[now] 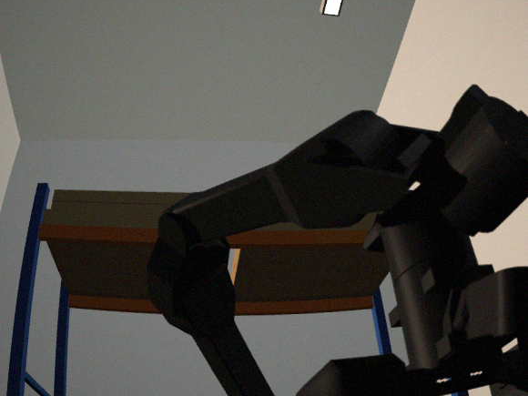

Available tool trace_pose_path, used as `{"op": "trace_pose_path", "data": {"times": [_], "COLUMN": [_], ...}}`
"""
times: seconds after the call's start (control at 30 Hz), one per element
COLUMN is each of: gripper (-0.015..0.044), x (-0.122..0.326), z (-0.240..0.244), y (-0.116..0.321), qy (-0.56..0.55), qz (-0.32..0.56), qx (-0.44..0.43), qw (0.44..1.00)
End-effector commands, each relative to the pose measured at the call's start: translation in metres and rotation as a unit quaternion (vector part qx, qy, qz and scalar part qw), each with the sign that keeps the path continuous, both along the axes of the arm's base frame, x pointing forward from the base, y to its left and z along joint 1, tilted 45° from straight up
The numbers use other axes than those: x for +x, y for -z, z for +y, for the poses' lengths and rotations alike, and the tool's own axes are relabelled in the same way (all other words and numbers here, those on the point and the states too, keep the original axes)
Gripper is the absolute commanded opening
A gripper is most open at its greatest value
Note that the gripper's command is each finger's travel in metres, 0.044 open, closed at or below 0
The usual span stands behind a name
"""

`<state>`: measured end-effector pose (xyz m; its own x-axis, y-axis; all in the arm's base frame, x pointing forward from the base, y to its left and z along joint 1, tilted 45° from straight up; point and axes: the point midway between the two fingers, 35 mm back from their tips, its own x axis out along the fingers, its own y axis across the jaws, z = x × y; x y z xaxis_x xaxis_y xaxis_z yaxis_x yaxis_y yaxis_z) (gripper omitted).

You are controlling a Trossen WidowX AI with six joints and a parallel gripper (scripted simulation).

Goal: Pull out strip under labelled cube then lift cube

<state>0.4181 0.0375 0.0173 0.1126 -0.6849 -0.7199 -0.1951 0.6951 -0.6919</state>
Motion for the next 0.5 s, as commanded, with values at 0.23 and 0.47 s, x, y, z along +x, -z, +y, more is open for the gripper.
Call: {"op": "trace_pose_path", "data": {"times": [0.23, 0.47], "gripper": [0.0250, 0.0250], "x": [0.001, 0.002], "z": [-0.013, -0.021], "y": [0.014, 0.022], "qy": [-0.003, -0.003], "qz": [0.002, 0.002], "qx": [-0.004, -0.004], "qw": [1.000, 1.000]}}
